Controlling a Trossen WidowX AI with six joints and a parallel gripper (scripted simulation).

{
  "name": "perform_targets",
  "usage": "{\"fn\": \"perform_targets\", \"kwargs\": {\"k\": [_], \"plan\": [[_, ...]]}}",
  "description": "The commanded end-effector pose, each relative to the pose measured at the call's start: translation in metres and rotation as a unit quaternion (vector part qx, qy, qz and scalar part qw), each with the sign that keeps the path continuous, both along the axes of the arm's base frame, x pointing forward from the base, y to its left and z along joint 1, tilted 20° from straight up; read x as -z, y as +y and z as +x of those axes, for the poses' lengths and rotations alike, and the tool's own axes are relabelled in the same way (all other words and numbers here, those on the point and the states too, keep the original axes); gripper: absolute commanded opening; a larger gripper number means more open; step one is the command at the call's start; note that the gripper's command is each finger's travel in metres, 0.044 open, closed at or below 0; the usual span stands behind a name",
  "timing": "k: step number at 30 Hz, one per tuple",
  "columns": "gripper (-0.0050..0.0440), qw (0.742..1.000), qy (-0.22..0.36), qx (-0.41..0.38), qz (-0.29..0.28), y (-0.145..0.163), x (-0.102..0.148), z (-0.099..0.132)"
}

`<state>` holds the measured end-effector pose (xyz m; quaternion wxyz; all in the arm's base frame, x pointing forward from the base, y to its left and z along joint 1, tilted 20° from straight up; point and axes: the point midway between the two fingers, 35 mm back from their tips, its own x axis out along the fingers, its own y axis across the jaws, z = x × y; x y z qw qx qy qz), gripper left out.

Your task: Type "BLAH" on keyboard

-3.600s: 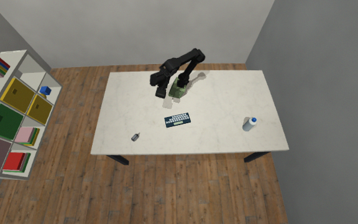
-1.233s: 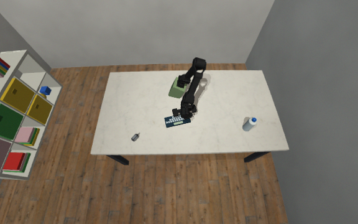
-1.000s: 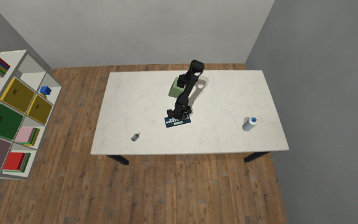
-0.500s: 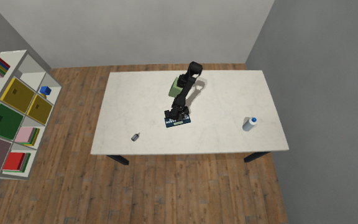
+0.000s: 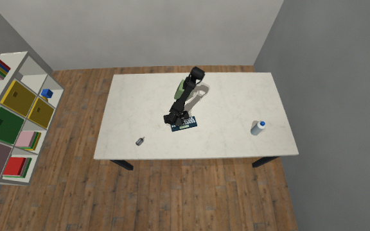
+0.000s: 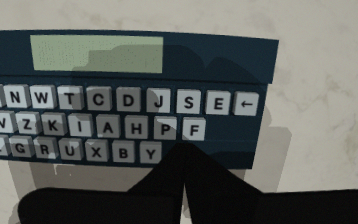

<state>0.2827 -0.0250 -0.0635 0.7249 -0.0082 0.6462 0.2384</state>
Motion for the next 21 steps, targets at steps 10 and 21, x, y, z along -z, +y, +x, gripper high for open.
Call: {"fn": "perform_targets", "kwargs": {"k": [10, 21], "plan": [[-0.0050, 1.000, -0.011, 0.000, -0.002, 0.012, -0.008, -0.032], [-0.0050, 1.000, -0.011, 0.000, -0.003, 0.034, -0.015, -0.038]]}}
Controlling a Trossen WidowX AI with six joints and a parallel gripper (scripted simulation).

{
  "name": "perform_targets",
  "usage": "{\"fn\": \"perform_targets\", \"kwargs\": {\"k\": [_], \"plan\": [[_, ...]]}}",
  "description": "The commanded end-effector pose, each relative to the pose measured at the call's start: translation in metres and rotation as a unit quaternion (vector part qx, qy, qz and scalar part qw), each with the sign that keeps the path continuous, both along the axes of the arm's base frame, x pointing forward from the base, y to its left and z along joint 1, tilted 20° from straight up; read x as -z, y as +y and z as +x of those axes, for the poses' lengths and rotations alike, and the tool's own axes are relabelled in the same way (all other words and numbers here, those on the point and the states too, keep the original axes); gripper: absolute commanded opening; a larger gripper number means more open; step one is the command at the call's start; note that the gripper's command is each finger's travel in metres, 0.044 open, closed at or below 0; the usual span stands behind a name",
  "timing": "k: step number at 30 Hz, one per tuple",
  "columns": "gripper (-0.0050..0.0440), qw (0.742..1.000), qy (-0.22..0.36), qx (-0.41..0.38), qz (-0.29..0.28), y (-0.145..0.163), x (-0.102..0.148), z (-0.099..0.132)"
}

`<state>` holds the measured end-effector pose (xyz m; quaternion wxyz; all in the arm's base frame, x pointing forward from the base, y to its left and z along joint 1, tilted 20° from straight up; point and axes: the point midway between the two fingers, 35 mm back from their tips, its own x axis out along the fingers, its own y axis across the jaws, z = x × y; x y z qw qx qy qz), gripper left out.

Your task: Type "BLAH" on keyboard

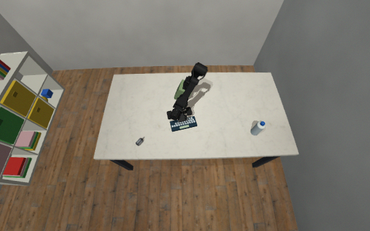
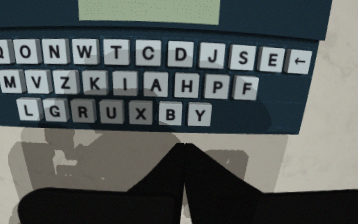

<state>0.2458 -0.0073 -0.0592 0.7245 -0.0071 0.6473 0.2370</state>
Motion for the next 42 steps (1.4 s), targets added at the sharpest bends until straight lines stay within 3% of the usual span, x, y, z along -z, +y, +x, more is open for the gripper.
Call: {"fn": "perform_targets", "kwargs": {"k": [1, 5, 18, 24, 28, 42], "plan": [[-0.0050, 1.000, -0.012, -0.002, -0.002, 0.028, -0.015, -0.006], [-0.0050, 1.000, -0.012, -0.002, -0.002, 0.057, -0.023, -0.021], [-0.0050, 1.000, -0.011, -0.002, 0.001, 0.058, -0.023, -0.020], [-0.0050, 1.000, -0.009, -0.003, -0.001, 0.039, -0.019, -0.005], [-0.0050, 1.000, -0.010, -0.003, 0.001, 0.008, -0.013, 0.012], [-0.0050, 1.000, -0.006, -0.001, 0.001, 0.014, 0.004, 0.010]]}}
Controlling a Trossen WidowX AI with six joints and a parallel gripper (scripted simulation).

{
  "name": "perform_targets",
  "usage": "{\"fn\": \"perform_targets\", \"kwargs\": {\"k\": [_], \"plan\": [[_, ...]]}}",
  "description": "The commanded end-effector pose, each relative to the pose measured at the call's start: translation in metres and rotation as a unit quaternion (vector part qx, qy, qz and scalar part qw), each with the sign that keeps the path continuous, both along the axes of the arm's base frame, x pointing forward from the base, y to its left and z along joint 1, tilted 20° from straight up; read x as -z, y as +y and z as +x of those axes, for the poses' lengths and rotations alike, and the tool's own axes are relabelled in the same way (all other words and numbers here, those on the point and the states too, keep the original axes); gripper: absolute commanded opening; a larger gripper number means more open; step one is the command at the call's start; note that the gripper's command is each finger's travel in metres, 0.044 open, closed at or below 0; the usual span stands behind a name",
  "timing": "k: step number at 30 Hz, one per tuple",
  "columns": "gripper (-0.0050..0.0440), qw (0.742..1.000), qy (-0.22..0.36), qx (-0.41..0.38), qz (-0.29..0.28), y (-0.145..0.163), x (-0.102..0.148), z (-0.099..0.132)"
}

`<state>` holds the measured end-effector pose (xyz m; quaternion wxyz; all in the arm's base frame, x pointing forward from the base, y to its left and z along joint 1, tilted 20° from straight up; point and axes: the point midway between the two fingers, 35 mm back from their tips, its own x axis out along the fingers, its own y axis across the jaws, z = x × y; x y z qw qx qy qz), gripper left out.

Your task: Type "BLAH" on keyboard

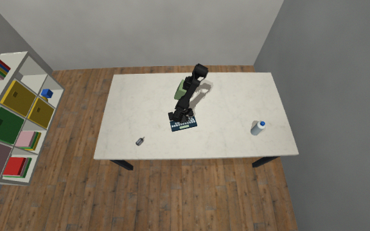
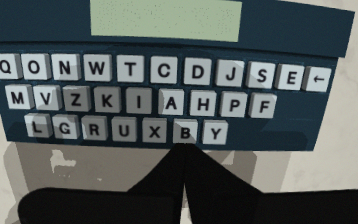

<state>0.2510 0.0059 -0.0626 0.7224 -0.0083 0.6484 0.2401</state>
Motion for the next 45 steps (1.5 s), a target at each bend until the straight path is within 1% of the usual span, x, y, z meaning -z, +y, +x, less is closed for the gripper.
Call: {"fn": "perform_targets", "kwargs": {"k": [1, 14, 21, 41, 45], "plan": [[-0.0050, 1.000, -0.008, 0.002, 0.000, 0.000, 0.001, 0.005], [-0.0050, 1.000, -0.006, 0.002, 0.001, 0.007, 0.018, 0.004], [-0.0050, 1.000, -0.012, 0.002, -0.001, 0.006, 0.015, 0.008], [-0.0050, 1.000, -0.008, 0.002, -0.001, 0.006, 0.018, 0.006], [-0.0050, 1.000, -0.012, 0.002, -0.001, 0.006, 0.015, 0.007]]}}
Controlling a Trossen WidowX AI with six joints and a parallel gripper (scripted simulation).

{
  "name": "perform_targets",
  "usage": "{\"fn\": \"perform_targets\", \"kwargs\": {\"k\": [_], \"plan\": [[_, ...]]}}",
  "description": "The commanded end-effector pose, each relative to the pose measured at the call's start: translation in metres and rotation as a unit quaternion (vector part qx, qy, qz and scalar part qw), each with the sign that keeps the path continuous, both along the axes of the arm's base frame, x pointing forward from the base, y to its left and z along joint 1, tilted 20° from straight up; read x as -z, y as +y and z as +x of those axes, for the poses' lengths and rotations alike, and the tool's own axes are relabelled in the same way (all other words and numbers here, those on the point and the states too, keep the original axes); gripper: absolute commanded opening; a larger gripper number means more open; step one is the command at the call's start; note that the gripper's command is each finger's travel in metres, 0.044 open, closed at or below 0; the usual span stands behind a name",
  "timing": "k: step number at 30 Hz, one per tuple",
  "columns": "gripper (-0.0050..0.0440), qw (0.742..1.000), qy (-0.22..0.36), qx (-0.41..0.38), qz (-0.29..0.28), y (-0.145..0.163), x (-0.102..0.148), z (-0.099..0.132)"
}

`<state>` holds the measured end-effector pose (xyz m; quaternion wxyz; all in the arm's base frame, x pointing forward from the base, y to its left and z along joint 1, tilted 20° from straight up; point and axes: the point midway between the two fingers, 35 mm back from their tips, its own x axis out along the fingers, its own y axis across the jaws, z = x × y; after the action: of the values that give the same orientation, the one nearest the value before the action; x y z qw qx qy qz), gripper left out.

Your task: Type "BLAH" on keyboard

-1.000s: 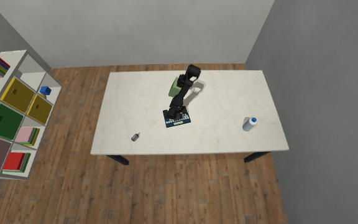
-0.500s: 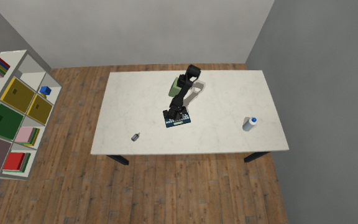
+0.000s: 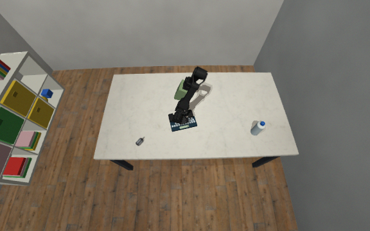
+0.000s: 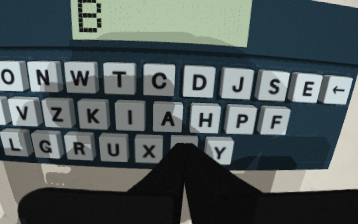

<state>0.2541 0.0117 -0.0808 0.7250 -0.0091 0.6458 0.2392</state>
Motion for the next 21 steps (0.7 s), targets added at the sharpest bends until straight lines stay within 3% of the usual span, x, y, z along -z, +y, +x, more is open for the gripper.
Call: {"fn": "perform_targets", "kwargs": {"k": [1, 8, 14, 21], "plan": [[-0.0050, 1.000, -0.008, 0.001, -0.001, 0.000, -0.003, 0.004], [-0.0050, 1.000, -0.009, 0.001, -0.001, 0.000, -0.003, 0.005], [-0.0050, 1.000, -0.019, 0.000, -0.003, -0.013, -0.036, 0.008], [-0.0050, 1.000, -0.019, 0.000, -0.003, -0.014, -0.039, 0.007]]}}
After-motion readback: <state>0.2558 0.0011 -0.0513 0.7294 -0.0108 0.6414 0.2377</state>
